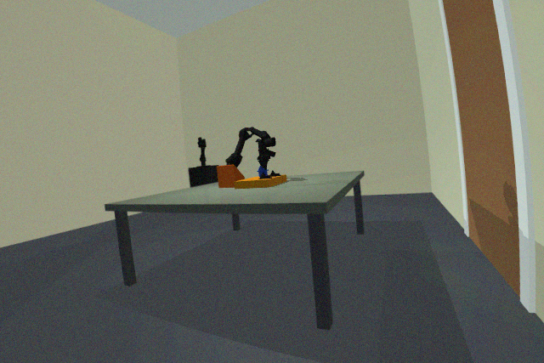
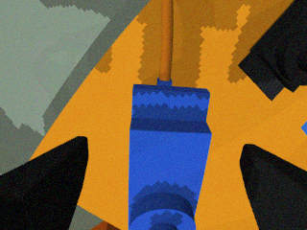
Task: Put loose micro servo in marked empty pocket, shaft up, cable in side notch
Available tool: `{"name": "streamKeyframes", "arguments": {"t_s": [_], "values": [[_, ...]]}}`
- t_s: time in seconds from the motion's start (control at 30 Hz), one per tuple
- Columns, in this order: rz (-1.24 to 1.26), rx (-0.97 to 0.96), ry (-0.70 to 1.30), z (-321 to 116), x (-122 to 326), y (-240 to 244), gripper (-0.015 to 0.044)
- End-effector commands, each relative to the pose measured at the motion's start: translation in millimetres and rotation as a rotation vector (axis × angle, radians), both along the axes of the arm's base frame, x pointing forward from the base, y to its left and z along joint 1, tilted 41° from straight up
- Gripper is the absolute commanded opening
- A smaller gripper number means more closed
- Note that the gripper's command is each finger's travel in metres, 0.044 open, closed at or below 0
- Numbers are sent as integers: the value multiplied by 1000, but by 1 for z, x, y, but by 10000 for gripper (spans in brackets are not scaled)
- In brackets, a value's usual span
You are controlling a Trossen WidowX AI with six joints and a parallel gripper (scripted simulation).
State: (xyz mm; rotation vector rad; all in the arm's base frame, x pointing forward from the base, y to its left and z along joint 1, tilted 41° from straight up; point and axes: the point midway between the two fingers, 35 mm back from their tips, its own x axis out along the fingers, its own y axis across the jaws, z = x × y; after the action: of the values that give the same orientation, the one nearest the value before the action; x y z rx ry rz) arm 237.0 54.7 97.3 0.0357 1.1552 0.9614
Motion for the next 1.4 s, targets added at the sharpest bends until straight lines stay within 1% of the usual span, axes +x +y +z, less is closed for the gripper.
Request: {"name": "streamKeyframes", "arguments": {"t_s": [0.0, 0.13, 0.33, 0.43, 0.47, 0.63, 0.87, 1.17, 1.37], "values": [[-2, 3, 0, 0, 0, 1, 230], [-2, 3, 0, 0, 0, 1, 125], [-2, 3, 0, 0, 0, 1, 85], [-2, 3, 0, 3, 0, -3, 6], [-2, 2, 0, 5, 0, -5, 0], [-2, 2, 1, 21, -5, -17, 0], [-2, 2, 1, 24, -5, -17, 0], [-2, 2, 1, 15, -8, -27, 0], [-2, 0, 1, -2, -7, -47, 0]]}}
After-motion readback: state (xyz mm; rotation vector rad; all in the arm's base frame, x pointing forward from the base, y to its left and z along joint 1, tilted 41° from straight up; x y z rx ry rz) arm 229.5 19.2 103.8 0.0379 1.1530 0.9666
